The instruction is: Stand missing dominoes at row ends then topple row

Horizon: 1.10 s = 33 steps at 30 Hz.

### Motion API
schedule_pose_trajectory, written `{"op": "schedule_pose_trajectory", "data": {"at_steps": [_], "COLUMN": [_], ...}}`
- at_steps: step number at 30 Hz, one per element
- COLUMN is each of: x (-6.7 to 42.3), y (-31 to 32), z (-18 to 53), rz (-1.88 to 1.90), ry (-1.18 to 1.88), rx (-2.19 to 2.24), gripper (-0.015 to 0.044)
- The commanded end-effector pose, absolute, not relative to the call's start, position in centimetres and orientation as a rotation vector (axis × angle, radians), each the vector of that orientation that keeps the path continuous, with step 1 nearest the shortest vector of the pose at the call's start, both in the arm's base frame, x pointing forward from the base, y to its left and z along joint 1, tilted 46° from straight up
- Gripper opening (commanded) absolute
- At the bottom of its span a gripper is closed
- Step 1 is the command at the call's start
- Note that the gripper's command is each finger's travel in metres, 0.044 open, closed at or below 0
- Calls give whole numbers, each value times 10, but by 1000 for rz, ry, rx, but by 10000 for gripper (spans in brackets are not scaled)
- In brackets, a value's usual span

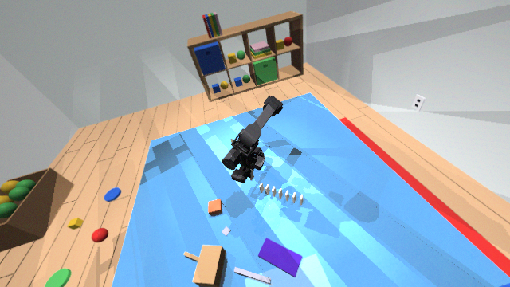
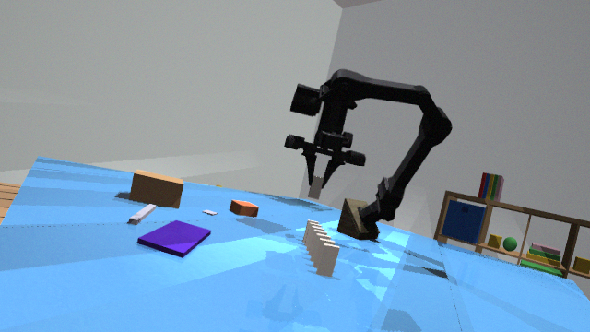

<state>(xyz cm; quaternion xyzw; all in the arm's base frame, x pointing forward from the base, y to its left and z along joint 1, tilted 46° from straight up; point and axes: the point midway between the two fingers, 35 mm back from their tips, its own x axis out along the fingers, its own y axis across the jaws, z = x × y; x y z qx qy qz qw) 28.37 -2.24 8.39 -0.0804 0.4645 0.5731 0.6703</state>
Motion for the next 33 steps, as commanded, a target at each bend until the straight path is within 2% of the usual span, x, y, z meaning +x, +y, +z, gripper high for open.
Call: {"op": "schedule_pose_trajectory", "data": {"at_steps": [1,17,31,33], "x": [282,268,267,267], "y": [-7,44,46,46], "z": [69,22,21,21], "rz": [1294,1301,1302,1302], "ry": [1050,1043,1042,1042], "rx": [-174,-168,-167,-167], "gripper": [107,107,107,160]}}
